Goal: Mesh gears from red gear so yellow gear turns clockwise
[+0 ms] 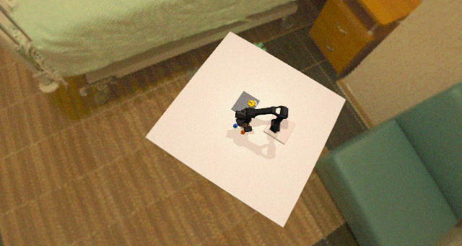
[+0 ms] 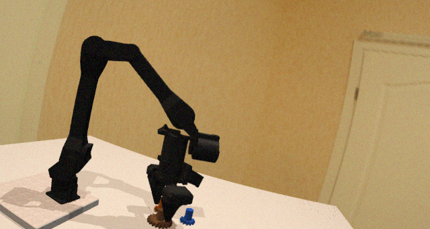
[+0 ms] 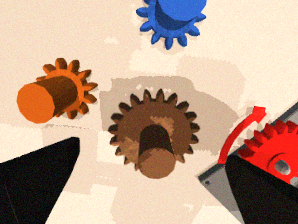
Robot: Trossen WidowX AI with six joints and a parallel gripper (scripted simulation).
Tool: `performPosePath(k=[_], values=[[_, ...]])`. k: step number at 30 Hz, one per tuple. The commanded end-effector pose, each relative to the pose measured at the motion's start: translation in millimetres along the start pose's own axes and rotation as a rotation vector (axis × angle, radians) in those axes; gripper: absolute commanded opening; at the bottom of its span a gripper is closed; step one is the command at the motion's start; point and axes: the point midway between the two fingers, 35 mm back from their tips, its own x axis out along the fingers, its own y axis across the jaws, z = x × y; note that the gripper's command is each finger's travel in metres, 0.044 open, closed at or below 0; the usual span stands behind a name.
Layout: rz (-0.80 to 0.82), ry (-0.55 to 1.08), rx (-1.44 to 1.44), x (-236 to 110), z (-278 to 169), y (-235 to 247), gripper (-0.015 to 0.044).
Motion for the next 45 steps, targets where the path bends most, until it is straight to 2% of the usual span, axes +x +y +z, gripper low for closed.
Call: performPosePath(k=[1,3,17,24,25,31,45], values=[[-0.001,0.005,-0.003,3,0,0,0.044],[-0.001,0.005,-0.003,3,0,0,0.044],[-0.001,0.005,-0.003,3,0,0,0.0072],[-0.001,0.005,-0.003,3,0,0,0.0026],[-0.001,0.005,-0.003,3,0,0,0.0],[-0.012,-0.024,0.038,1,3,-1,0.0],[-0.011,-0.023,0.035,-27,9,-2,0.0]])
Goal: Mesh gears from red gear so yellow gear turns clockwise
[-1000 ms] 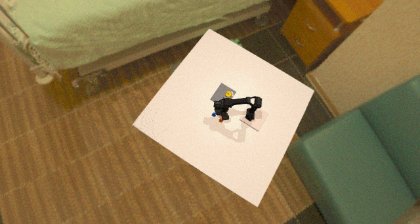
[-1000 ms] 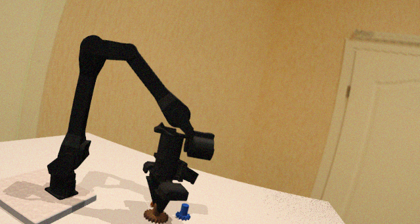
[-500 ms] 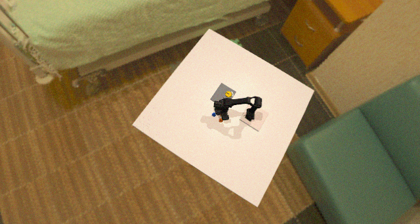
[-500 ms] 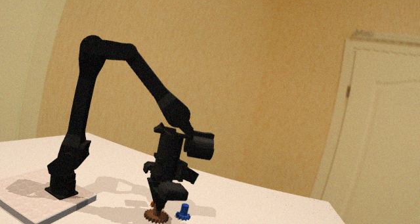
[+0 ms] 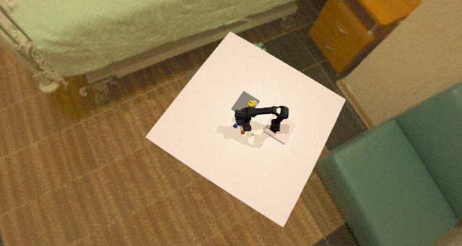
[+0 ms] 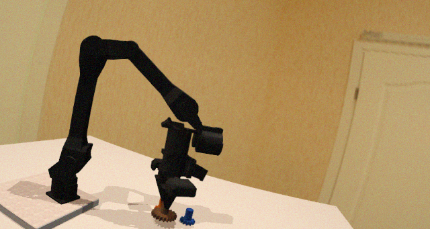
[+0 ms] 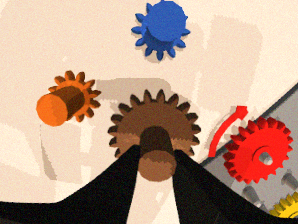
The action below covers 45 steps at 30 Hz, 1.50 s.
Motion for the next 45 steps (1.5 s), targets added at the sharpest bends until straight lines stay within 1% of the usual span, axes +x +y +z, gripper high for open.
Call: performPosePath(k=[1,45], values=[[-0.006,-0.01,0.0,-11,3,-1,0.0],[0.003,0.011,-0.032,-104,-3,4,0.0]])
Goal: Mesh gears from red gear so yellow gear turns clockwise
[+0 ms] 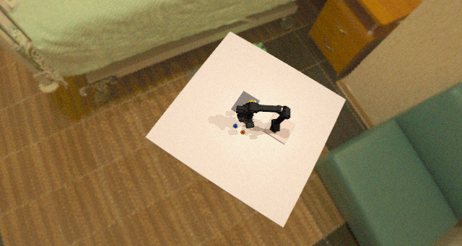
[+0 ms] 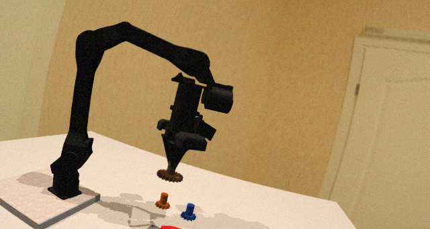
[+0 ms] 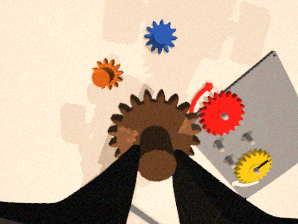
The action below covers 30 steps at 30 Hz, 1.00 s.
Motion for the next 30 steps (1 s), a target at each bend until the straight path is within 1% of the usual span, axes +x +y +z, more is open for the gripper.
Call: performPosePath(k=[1,11,30], values=[[-0.003,-0.01,-0.006,-11,-2,1,0.0],[-0.001,-0.005,-0.011,-28,-7,3,0.0],[-0.007,0.001,-0.001,-11,-5,-31,0.0]])
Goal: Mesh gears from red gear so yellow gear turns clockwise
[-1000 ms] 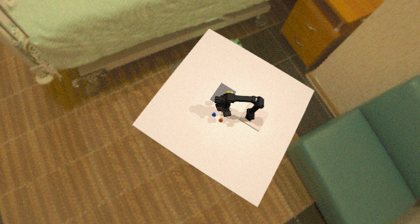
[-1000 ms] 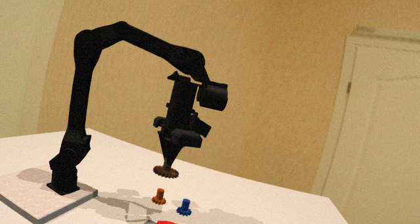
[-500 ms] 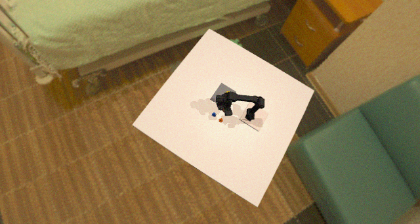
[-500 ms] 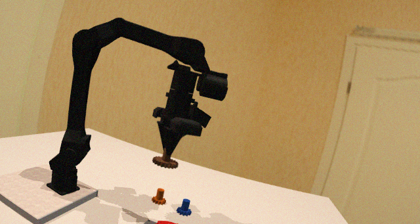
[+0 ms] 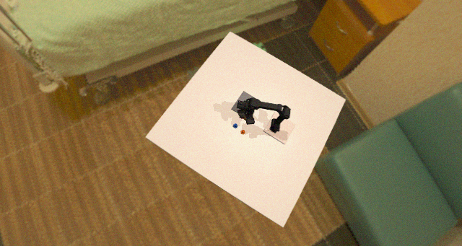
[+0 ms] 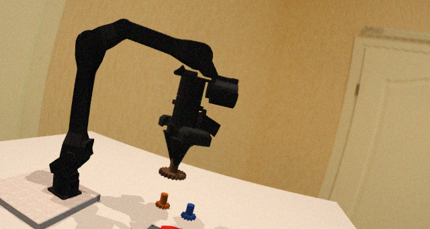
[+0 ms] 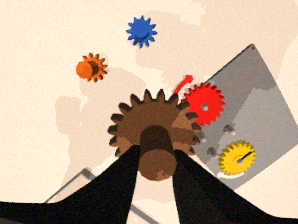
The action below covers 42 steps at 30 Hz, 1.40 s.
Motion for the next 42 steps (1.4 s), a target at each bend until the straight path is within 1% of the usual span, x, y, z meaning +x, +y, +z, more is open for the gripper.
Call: performPosePath(k=[1,21,42], values=[[-0.001,0.007,-0.003,6,1,-9,0.0],[-0.004,0.005,-0.006,28,-3,-51,0.0],[-0.007,0.004,-0.01,52,-18,-95,0.0]])
